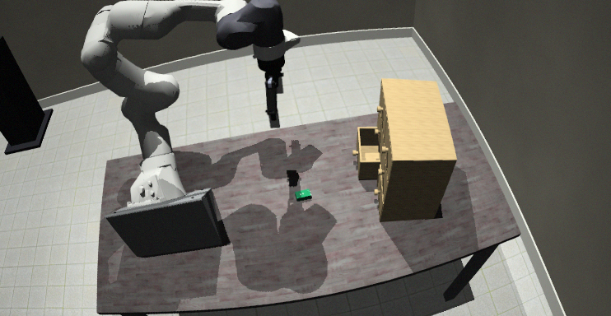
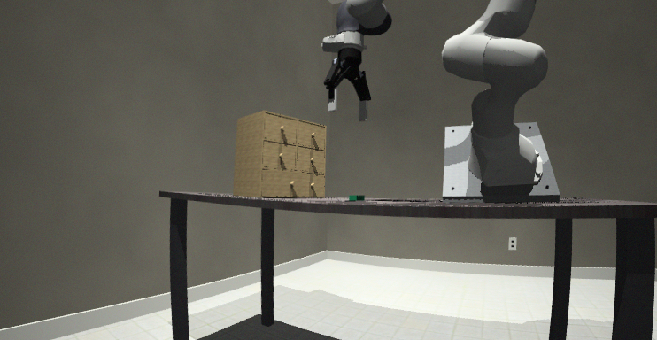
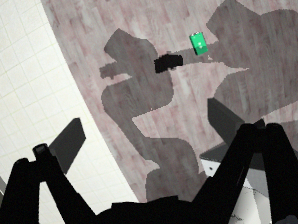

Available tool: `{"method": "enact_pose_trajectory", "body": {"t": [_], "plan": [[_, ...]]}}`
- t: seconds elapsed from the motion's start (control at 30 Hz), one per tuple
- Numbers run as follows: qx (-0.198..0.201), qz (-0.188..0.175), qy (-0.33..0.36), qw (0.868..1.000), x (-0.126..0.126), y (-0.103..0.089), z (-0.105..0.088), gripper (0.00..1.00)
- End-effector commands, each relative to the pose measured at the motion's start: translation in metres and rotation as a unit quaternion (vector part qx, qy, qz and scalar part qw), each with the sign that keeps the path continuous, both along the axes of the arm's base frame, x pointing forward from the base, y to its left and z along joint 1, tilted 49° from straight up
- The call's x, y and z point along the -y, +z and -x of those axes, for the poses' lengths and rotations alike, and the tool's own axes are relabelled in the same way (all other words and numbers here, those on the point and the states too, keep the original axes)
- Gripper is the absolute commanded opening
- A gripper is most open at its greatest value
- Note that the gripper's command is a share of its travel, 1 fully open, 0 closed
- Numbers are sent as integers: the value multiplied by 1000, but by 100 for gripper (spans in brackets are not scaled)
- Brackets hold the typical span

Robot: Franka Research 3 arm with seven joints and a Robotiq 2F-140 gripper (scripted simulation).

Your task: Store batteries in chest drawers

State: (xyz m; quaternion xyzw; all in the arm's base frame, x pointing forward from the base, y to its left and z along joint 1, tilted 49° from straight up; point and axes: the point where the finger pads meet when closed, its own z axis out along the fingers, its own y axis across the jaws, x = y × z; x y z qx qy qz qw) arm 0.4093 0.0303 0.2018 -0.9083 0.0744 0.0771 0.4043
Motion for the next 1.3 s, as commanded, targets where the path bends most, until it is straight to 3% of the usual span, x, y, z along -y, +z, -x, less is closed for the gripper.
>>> {"method": "enact_pose_trajectory", "body": {"t": [0.0, 0.3, 0.8, 1.27], "plan": [[-4, 0, -3, 1000, -2, 0, 3, 100], [14, 6, -24, 1000, -6, -5, -2, 100], [97, 31, -113, 988, -22, -26, -23, 100], [204, 64, -231, 949, -44, -54, -52, 100]]}}
